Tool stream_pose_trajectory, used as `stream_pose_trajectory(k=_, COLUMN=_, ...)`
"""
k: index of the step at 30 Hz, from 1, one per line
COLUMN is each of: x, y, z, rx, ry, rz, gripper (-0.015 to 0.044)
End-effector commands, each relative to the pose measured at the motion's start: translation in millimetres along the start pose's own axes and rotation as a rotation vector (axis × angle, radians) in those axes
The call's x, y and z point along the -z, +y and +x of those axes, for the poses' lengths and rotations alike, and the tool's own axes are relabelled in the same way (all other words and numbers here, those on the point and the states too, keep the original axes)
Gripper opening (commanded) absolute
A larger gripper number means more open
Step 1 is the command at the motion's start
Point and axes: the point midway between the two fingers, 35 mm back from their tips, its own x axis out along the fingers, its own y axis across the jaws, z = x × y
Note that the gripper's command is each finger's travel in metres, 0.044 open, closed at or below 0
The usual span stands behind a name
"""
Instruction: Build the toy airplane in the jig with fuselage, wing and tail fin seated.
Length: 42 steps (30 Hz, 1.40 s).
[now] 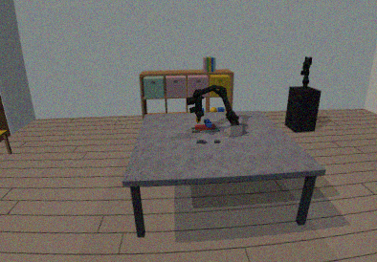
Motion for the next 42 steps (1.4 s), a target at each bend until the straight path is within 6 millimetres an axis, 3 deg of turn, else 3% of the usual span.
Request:
stream_pose_trajectory(k=1, x=0.7, y=-1.3, z=8.3, rx=0.005, ry=0.004, rz=-0.001, gripper=0.0066)
stream_pose_trajectory(k=16, x=1.5, y=-1.8, z=31.8, rx=0.007, ry=0.004, rz=-0.001, gripper=0.0066)
stream_pose_trajectory(k=24, x=1.1, y=-1.0, z=31.0, rx=0.002, ry=0.002, rz=0.001, gripper=0.0078)
stream_pose_trajectory(k=28, x=1.1, y=-1.0, z=31.0, rx=0.002, ry=0.002, rz=0.001, gripper=0.0052)
stream_pose_trajectory(k=30, x=1.1, y=-1.0, z=31.0, rx=0.002, ry=0.002, rz=0.001, gripper=0.0)
stream_pose_trajectory(k=33, x=1.1, y=-1.0, z=31.0, rx=0.002, ry=0.002, rz=0.001, gripper=0.0)
stream_pose_trajectory(k=42, x=1.1, y=-1.0, z=31.0, rx=0.002, ry=0.002, rz=0.001, gripper=0.0236)
